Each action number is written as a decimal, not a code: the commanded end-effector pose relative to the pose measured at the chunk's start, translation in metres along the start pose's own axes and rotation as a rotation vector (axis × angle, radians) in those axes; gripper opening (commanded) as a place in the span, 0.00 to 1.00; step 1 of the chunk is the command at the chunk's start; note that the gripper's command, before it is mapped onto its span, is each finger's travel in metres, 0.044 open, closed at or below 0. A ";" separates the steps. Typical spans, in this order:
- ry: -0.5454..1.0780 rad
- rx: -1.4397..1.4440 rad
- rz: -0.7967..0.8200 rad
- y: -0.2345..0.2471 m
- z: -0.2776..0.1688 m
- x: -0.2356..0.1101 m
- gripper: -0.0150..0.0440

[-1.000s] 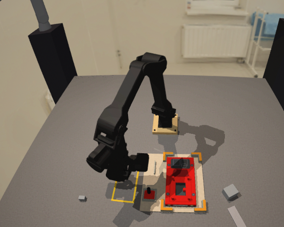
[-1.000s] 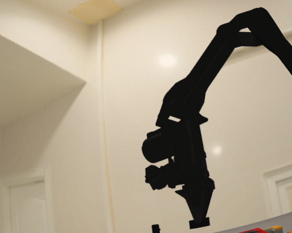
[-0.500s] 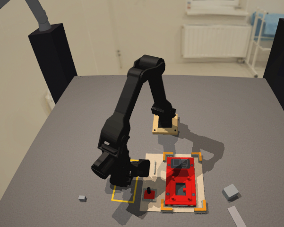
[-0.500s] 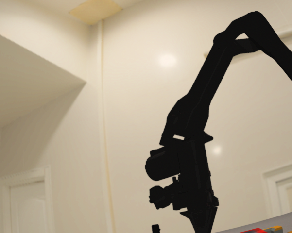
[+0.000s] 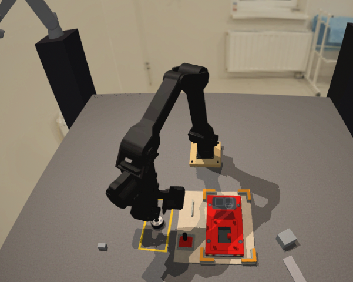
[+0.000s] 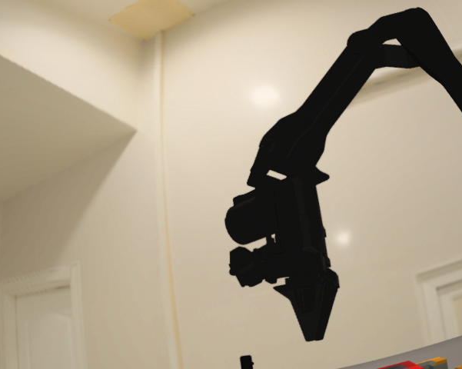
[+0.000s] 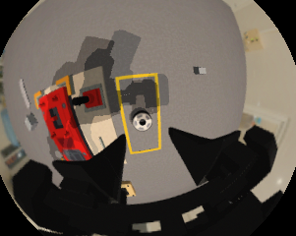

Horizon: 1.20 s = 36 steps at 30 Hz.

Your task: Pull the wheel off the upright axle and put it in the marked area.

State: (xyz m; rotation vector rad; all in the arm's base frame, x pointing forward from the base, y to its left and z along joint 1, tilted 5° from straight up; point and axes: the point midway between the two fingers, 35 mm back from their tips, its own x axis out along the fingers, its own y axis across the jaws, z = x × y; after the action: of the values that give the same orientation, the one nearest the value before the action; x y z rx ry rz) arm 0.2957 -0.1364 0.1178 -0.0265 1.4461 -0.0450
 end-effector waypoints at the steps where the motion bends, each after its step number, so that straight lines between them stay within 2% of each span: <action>1: 0.010 0.000 0.005 0.003 -0.006 -0.001 0.85; 4: 0.014 -0.001 0.008 0.013 -0.031 -0.020 0.99; 5: 0.015 -0.001 0.009 0.018 -0.040 -0.027 1.00; 11: 0.022 -0.003 0.014 0.036 -0.082 -0.050 1.00; 36: 0.022 -0.003 0.014 0.036 -0.082 -0.050 1.00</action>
State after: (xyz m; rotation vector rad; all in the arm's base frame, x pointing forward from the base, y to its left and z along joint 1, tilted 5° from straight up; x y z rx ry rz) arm 0.2088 -0.0981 0.1554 -0.0197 1.4671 -0.0381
